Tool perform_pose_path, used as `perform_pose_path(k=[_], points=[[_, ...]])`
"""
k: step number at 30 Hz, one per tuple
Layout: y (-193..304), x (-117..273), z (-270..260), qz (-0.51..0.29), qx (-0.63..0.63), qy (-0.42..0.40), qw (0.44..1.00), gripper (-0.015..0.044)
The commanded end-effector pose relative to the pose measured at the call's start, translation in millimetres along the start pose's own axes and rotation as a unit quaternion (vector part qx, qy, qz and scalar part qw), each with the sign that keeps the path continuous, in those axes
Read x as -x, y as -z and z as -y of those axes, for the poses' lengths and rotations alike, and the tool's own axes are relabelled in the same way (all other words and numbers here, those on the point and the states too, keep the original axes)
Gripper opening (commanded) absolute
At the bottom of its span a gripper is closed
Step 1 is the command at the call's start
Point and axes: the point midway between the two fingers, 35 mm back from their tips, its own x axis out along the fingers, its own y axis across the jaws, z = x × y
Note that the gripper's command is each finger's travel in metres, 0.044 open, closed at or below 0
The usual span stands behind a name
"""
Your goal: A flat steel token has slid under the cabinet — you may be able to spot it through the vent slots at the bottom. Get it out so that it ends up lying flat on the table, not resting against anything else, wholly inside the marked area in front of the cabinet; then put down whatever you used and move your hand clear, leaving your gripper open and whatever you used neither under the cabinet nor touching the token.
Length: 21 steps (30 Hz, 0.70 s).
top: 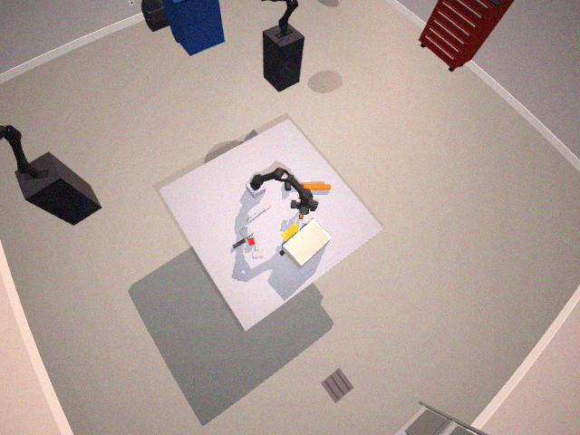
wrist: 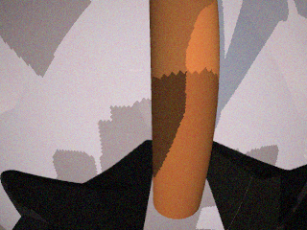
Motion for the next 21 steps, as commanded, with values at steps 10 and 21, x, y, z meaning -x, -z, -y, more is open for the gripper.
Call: perform_pose_path(k=[10,21], points=[[-30,0,0,0.003,0.000,0.000,1.000,0.0000],[-41,0,2,0.003,0.000,0.000,1.000,0.0000]])
